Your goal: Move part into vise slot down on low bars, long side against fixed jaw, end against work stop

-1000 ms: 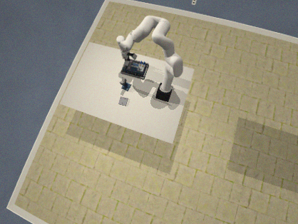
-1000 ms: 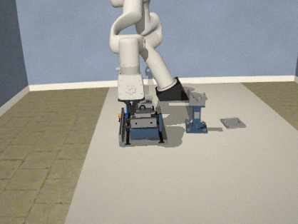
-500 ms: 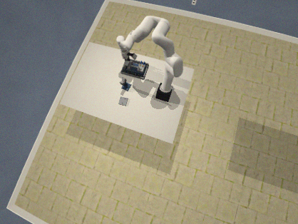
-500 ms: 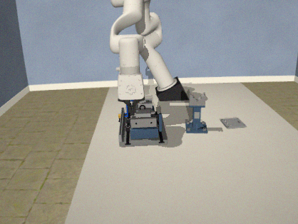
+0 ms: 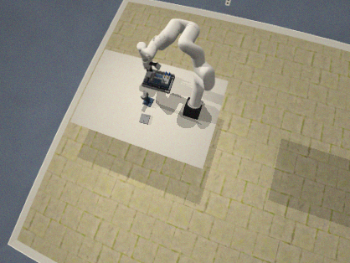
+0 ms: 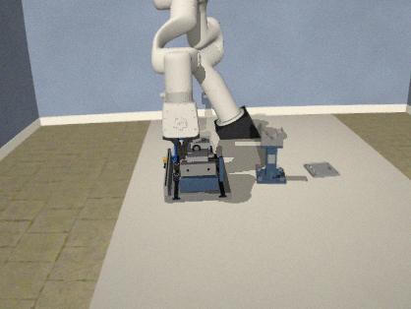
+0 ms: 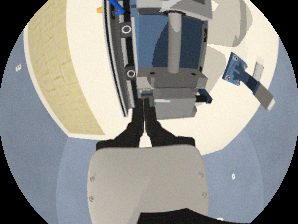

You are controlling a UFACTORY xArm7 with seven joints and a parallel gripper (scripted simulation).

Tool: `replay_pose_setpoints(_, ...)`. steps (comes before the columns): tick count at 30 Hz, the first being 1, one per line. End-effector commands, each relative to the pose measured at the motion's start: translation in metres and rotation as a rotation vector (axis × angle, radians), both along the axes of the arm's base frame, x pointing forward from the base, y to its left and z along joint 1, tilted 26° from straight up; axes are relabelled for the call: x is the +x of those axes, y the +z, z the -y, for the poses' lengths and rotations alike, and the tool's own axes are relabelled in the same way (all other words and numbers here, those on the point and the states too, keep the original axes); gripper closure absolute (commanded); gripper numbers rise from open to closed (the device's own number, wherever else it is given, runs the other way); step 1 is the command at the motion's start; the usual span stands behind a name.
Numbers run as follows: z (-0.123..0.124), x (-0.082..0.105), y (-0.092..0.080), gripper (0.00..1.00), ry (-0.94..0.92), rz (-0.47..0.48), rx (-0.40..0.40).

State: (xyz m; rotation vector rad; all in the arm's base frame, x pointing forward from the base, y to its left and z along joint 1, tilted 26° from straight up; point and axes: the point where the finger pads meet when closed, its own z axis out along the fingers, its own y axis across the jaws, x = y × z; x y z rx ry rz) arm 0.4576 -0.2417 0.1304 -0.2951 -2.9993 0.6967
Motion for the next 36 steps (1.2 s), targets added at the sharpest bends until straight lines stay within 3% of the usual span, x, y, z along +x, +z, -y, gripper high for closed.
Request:
replay_pose_setpoints(1, -0.008, 0.004, -0.003, 1.0, 0.016, -0.002, 0.006)
replay_pose_setpoints(36, 0.019, -0.001, 0.011, 1.0, 0.016, -0.002, 0.006)
